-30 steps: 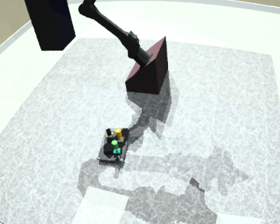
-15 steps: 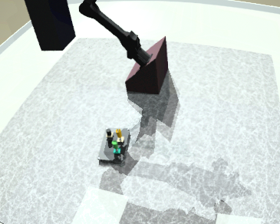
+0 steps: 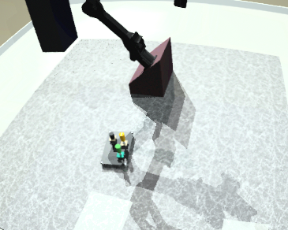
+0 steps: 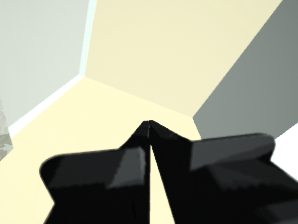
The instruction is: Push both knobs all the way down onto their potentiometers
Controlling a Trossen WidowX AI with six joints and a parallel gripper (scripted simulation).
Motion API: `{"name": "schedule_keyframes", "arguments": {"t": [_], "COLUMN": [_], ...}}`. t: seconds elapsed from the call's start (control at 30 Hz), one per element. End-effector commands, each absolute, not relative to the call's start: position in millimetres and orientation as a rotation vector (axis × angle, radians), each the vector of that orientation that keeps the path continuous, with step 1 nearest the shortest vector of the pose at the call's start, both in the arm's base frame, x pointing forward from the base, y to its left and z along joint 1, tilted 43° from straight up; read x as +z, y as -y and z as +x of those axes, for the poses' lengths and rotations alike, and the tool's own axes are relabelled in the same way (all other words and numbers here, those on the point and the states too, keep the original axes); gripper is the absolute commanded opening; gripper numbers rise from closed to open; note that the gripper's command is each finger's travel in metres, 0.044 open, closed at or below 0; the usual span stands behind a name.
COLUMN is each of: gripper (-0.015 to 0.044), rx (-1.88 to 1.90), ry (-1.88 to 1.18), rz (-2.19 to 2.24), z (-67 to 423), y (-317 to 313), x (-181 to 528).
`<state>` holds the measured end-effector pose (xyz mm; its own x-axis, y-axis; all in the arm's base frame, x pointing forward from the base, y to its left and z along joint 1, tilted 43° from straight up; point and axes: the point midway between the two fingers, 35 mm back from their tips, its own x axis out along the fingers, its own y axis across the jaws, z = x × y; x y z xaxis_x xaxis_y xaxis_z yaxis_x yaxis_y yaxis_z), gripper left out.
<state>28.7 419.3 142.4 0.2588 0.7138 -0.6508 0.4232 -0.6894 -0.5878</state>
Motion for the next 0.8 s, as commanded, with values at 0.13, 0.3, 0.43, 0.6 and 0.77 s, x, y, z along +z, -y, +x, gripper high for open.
{"name": "schedule_keyframes", "arguments": {"t": [0.13, 0.3, 0.43, 0.6, 0.77], "gripper": [0.0, 0.0, 0.0, 0.0, 0.0], "rx": [1.412, 1.396, 1.373, 1.332, 1.282], "ry": [0.714, 0.52, 0.372, 0.194, 0.038], "rz": [-2.147, -2.08, -2.019, -1.933, -1.852], "z": [65.3, 87.8, 105.5, 125.7, 147.1], "y": [-413.6, -407.8, -402.1, -394.5, -385.5], "x": [132.5, 125.9, 120.4, 114.3, 108.1]}}
